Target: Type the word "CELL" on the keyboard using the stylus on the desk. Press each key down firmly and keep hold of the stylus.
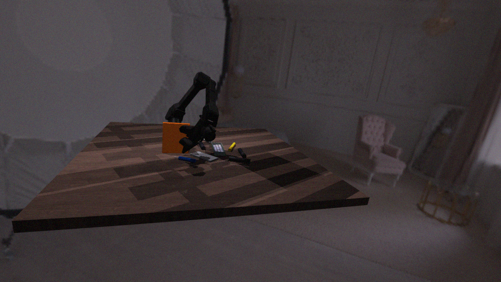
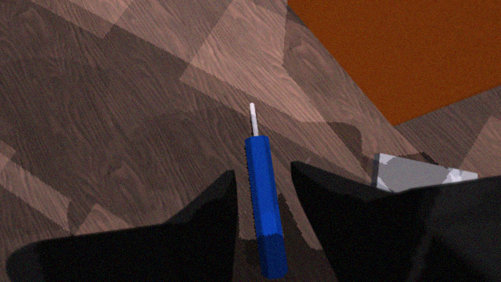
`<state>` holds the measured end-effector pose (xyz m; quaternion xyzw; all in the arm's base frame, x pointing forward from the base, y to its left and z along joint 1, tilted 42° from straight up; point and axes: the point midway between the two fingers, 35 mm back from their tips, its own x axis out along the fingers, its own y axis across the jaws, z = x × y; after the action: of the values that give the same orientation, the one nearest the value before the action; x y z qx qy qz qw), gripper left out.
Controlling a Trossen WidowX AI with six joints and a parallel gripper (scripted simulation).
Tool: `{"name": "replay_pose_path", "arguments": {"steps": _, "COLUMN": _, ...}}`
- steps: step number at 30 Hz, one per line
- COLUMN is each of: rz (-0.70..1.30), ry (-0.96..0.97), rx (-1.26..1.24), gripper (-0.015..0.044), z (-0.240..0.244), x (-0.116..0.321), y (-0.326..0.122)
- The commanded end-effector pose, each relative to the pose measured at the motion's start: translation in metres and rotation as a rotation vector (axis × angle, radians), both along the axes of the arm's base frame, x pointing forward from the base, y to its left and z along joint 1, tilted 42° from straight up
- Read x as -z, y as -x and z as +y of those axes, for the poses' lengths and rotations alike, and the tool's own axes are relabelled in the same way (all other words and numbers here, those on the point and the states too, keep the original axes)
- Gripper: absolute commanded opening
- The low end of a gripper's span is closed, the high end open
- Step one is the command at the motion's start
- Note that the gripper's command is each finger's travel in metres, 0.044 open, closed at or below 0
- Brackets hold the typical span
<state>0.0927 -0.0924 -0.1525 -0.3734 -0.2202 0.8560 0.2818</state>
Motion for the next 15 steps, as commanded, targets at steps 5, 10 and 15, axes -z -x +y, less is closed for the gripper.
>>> {"name": "replay_pose_path", "arguments": {"steps": 5, "rz": 0.007, "ry": -0.003, "rx": 0.005, "gripper": 0.0150, "z": 0.0047, "x": 0.0042, "y": 0.0013}}
{"name": "replay_pose_path", "arguments": {"steps": 10, "rz": 0.007, "ry": -0.003, "rx": 0.005, "gripper": 0.0150, "z": 0.0063, "x": 0.0061, "y": 0.0015}}
{"name": "replay_pose_path", "arguments": {"steps": 15, "rz": 0.007, "ry": -0.003, "rx": 0.005, "gripper": 0.0150, "z": 0.0078, "x": 0.0079, "y": 0.0016}}
